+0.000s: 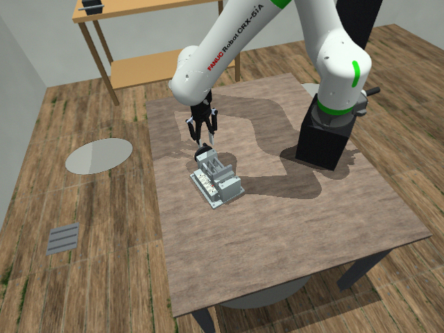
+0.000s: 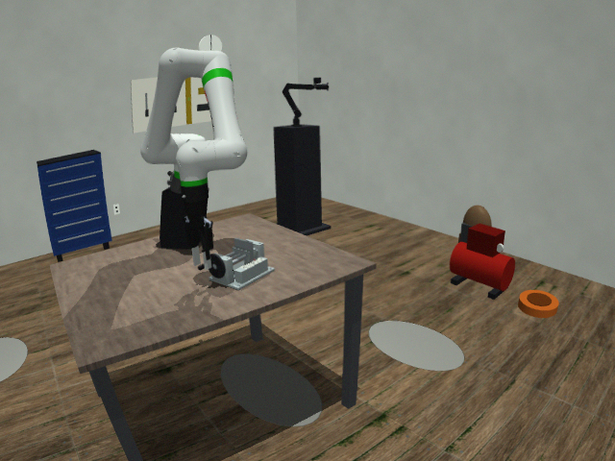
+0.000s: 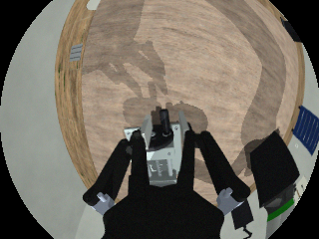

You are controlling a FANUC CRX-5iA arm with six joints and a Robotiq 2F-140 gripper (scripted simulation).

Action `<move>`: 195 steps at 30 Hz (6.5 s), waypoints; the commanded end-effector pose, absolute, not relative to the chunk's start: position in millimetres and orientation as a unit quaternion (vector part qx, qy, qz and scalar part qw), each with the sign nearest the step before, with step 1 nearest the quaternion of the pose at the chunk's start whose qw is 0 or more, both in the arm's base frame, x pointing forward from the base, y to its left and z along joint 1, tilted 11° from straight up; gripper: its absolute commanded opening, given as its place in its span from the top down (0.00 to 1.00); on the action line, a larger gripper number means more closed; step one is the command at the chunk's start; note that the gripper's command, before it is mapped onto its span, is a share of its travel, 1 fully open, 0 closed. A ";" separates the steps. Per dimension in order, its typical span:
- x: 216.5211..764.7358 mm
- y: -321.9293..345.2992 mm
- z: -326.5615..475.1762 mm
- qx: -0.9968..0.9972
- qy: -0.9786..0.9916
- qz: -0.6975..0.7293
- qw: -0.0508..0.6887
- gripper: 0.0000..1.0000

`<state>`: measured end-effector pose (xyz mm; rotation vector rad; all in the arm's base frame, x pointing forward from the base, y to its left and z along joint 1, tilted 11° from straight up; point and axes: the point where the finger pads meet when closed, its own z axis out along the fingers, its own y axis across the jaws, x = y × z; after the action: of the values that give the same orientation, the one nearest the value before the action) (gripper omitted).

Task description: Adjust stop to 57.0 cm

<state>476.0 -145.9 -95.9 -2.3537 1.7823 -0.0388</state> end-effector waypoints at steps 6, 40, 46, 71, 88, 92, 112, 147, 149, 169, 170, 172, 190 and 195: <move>478.3 -144.1 -110.1 -0.794 0.601 -0.013 0.094 0.67; 478.4 -144.0 -110.8 -0.794 0.601 -0.013 0.094 0.96; 478.4 -144.0 -110.8 -0.794 0.601 -0.013 0.094 0.96; 478.4 -144.0 -110.9 -0.794 0.601 -0.013 0.094 0.96; 478.4 -144.0 -111.2 -0.794 0.601 -0.013 0.094 0.96; 478.5 -143.9 -111.4 -0.794 0.601 -0.013 0.094 0.96; 478.7 -143.7 -112.9 -0.794 0.601 -0.013 0.094 0.96; 479.9 -142.9 -118.5 -0.794 0.601 -0.013 0.094 0.96; 479.9 -142.8 -118.7 -0.794 0.601 -0.013 0.094 0.96; 482.1 -141.7 -123.8 -0.794 0.601 -0.013 0.094 0.96; 482.3 -141.6 -124.1 -0.794 0.601 -0.013 0.094 0.96; 482.6 -141.5 -124.8 -0.794 0.601 -0.013 0.094 0.96; 486.5 -139.8 -130.3 -0.794 0.601 -0.013 0.094 0.96; 488.4 -139.1 -132.0 -0.794 0.601 -0.013 0.094 0.96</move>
<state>487.5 -139.2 -131.3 -2.3537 1.7821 -0.0389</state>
